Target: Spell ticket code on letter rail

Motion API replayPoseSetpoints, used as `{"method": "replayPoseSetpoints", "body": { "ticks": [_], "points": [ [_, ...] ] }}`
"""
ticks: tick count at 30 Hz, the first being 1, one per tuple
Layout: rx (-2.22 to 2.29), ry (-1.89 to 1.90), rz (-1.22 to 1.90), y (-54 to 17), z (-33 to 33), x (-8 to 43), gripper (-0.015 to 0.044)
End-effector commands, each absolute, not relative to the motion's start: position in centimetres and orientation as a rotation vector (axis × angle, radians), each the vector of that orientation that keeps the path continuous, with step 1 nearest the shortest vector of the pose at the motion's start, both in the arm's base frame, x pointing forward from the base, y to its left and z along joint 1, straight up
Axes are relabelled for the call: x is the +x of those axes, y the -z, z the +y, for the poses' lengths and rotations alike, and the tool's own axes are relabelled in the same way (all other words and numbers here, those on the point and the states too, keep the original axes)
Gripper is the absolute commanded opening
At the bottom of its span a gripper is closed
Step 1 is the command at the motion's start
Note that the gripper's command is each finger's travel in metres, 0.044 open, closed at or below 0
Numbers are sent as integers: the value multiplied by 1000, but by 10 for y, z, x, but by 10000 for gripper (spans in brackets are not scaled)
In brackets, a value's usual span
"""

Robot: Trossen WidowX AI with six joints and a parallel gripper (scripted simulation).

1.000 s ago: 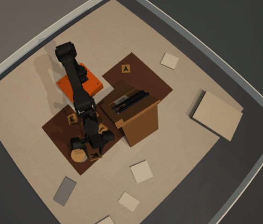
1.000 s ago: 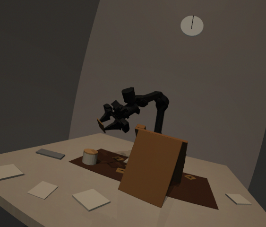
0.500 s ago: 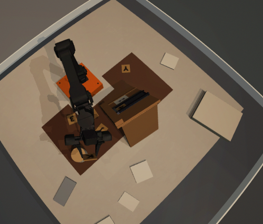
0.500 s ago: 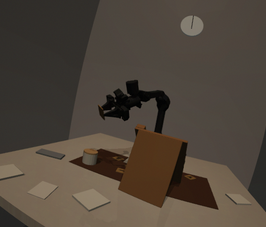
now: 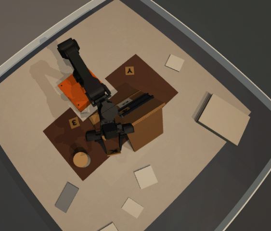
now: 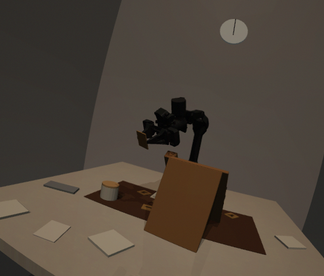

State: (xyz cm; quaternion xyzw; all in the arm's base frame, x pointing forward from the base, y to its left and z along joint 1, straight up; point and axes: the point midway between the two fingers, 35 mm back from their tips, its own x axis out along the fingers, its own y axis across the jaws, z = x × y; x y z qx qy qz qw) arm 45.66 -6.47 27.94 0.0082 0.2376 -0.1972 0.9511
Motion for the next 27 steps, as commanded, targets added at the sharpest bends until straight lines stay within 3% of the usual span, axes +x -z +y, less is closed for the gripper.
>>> {"method": "replayPoseSetpoints", "body": {
  "ticks": [1,27],
  "points": [
    [68,379,464,-286,-43,456,0],
    [142,158,454,-293,118,437,0]
  ]
}}
